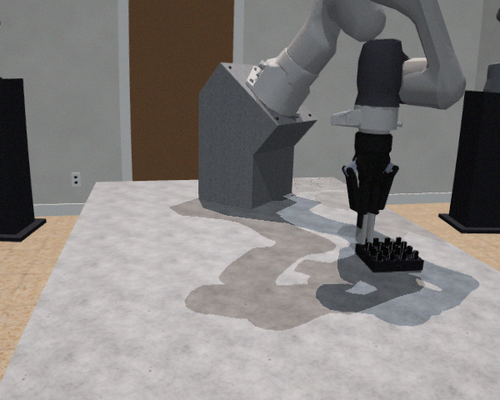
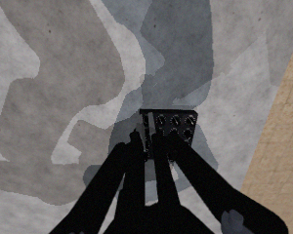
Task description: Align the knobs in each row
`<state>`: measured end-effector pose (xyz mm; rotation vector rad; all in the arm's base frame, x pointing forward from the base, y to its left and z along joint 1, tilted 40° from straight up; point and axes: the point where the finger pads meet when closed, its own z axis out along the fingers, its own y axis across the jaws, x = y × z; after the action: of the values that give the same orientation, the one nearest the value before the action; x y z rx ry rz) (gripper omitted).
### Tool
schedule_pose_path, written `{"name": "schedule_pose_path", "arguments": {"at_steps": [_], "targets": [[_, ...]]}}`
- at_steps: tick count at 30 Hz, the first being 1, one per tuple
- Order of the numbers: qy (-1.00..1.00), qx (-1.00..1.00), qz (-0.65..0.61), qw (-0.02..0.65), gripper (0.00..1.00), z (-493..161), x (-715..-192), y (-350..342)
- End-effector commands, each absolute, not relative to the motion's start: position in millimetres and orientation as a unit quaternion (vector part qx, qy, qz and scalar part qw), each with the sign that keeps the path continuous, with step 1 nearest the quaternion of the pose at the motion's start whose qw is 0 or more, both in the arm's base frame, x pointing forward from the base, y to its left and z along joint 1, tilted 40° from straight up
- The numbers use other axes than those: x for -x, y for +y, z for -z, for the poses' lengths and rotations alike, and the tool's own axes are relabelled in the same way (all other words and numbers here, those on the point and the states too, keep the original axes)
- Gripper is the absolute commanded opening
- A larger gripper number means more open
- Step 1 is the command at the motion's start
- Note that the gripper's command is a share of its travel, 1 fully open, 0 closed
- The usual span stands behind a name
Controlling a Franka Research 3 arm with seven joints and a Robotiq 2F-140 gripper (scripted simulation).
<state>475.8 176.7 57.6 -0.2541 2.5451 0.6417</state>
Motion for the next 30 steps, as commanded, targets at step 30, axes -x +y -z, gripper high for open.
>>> {"name": "schedule_pose_path", "arguments": {"at_steps": [30], "targets": [[0.936,-0.076,-0.276,0.205,0.05,-57.7,-477.0,176.2]]}}
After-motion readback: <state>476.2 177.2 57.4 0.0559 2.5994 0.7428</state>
